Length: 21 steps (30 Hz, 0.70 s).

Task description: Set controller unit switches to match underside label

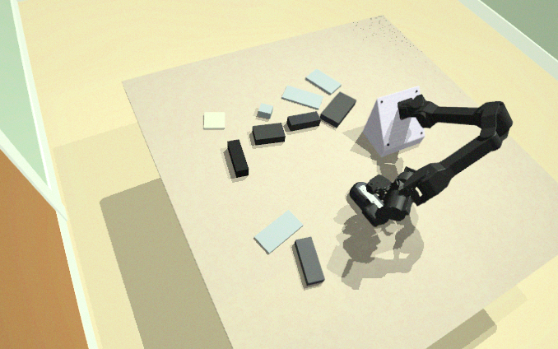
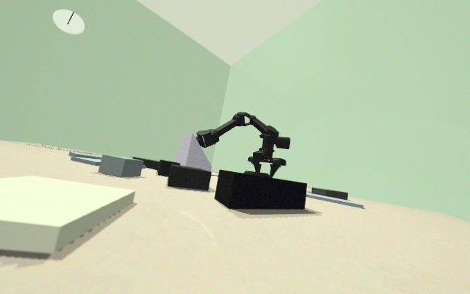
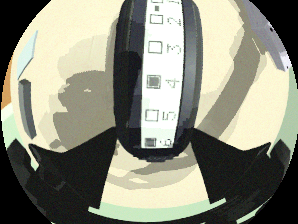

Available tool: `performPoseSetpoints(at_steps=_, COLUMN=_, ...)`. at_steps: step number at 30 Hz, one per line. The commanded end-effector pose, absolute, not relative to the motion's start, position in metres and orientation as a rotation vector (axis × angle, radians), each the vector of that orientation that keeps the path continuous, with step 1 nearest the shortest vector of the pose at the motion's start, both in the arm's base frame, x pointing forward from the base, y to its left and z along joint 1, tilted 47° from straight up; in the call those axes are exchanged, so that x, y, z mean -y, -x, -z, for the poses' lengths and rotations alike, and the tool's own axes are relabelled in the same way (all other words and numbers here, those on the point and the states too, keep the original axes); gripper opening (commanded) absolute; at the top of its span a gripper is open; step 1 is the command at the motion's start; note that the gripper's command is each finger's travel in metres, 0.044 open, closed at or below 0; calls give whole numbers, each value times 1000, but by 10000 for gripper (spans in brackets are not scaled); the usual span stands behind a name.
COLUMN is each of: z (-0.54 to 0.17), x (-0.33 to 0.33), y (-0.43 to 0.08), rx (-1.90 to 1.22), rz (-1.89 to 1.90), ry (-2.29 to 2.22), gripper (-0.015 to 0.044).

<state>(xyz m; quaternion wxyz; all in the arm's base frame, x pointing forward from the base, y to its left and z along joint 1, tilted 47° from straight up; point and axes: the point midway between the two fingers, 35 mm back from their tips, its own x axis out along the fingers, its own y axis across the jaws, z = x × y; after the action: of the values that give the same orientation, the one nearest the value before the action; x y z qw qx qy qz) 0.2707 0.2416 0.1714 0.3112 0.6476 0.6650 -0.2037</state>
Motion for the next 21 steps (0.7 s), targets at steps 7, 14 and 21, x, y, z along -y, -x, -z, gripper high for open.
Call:
performPoseSetpoints(at_steps=7, z=-174, x=-234, y=-272, rx=-1751, rz=541, ry=-1710, gripper=336)
performPoseSetpoints(at_steps=14, z=-175, x=-231, y=-272, rx=-1750, rz=541, ry=-1710, gripper=336)
performPoseSetpoints(at_steps=21, z=-178, x=-226, y=-272, rx=-1750, rz=541, ry=-1710, gripper=336)
